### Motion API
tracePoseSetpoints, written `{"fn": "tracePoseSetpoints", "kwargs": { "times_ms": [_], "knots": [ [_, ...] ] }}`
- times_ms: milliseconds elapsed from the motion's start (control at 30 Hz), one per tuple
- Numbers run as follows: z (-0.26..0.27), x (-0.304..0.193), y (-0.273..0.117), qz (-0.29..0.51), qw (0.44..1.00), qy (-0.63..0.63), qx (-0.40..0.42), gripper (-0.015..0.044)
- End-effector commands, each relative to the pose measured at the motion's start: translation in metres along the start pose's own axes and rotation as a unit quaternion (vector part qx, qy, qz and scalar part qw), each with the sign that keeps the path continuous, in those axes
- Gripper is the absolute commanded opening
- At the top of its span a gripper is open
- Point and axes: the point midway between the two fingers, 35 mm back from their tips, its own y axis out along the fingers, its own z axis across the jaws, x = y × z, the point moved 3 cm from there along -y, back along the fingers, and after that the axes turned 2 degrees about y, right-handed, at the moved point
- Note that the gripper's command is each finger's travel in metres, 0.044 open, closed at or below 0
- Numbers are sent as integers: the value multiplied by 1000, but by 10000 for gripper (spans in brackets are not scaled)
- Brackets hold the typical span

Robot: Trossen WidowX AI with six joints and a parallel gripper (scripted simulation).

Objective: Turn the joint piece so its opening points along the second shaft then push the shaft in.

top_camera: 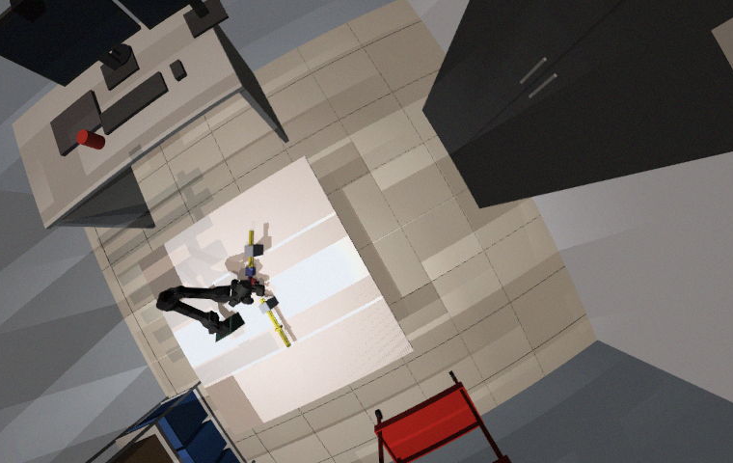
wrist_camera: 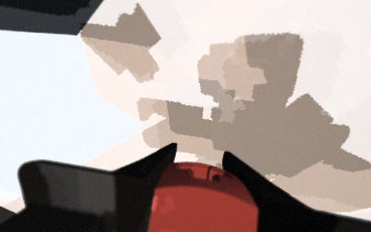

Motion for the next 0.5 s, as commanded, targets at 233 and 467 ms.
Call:
{"fn": "tracePoseSetpoints", "kwargs": {
  "times_ms": [233,467],
  "knots": [
    [0,0,0,0,1000,0,0,147],
    [0,0,0,0,1000,0,0,42]
  ]
}}
